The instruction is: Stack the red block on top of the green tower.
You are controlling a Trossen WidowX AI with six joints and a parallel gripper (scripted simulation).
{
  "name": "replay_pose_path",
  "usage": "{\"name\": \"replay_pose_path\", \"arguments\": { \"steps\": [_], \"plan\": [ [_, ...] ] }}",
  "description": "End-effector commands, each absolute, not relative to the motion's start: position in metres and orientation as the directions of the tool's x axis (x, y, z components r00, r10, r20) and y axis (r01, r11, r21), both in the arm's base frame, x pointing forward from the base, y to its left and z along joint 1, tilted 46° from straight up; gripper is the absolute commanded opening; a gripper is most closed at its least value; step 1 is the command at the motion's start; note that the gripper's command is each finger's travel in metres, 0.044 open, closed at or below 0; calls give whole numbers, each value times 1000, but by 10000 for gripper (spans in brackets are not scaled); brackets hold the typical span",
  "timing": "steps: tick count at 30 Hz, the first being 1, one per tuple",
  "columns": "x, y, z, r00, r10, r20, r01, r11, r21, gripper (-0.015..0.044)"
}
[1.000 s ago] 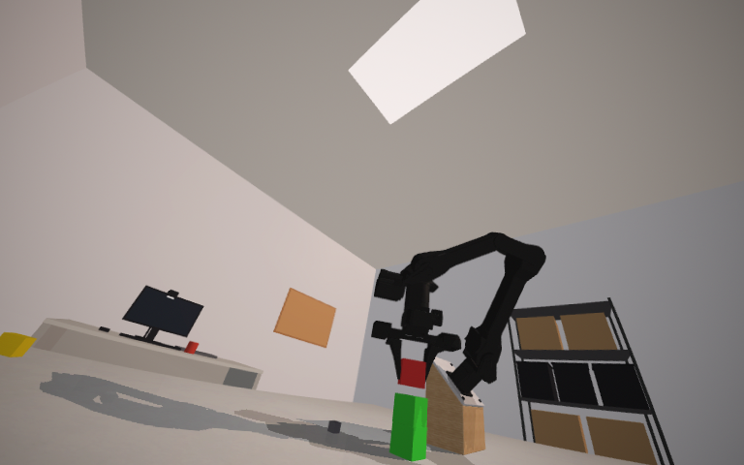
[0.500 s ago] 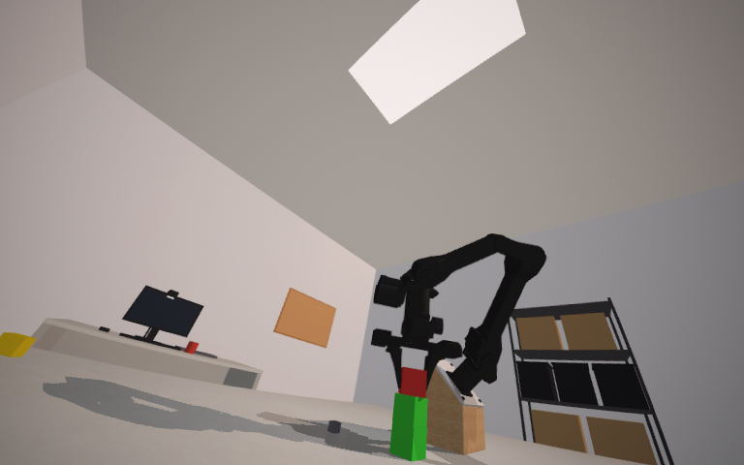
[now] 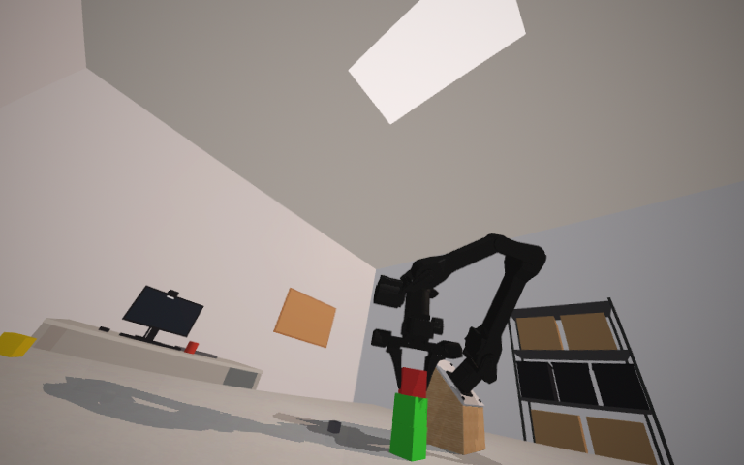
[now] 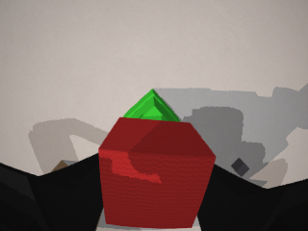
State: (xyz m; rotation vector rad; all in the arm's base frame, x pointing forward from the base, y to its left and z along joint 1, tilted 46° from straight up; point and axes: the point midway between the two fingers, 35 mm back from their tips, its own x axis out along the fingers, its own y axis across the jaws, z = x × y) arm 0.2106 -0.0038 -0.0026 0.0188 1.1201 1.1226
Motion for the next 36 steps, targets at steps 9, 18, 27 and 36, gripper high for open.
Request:
{"name": "replay_pose_path", "arguments": {
  "steps": [9, 18, 27, 36],
  "plan": [
    [211, -4, -3, -15, 716, -698, -699, 491, 519, 210],
    [211, -4, -3, -15, 716, -698, -699, 491, 519, 440],
    [211, -4, -3, -15, 716, -698, -699, 491, 519, 440],
    [211, -4, -3, -15, 716, -698, -699, 491, 519, 440]
  ]
}}
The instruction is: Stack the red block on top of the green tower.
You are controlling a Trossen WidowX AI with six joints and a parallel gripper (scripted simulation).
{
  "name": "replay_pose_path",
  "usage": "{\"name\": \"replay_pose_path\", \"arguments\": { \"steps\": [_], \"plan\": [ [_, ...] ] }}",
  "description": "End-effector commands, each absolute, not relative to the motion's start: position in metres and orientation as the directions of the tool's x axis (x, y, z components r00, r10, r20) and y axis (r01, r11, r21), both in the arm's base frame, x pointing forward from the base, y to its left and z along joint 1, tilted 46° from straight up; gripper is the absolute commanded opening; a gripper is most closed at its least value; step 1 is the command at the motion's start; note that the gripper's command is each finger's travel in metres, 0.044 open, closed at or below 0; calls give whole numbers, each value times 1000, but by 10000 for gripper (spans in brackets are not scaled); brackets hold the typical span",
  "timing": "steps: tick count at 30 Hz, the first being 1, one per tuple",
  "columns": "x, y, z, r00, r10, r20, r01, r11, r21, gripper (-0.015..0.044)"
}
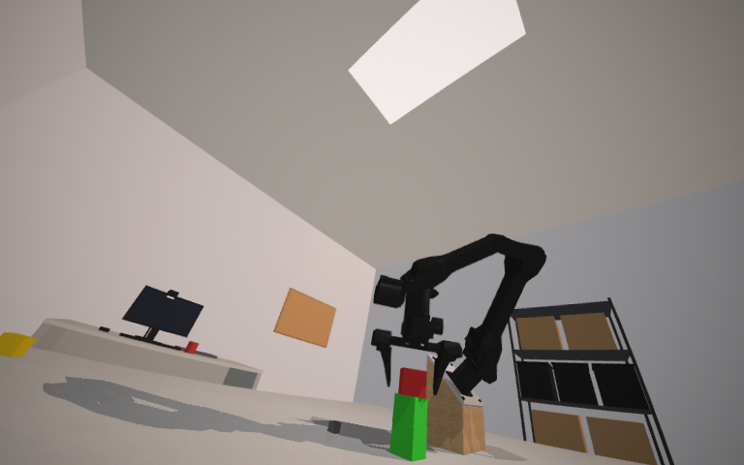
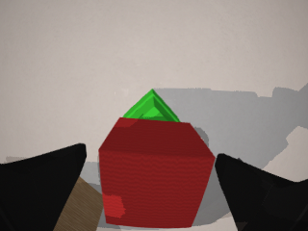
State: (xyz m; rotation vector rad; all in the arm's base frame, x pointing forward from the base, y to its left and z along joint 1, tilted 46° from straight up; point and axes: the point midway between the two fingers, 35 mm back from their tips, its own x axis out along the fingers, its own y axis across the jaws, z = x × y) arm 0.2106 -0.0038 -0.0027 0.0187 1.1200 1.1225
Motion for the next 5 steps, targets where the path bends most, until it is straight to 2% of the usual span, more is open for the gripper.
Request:
{"name": "replay_pose_path", "arguments": {
  "steps": [1, 5],
  "plan": [
    [211, -4, -3, -15, 716, -698, -699, 491, 519, 440],
    [211, -4, -3, -15, 716, -698, -699, 491, 519, 440]
  ]
}}
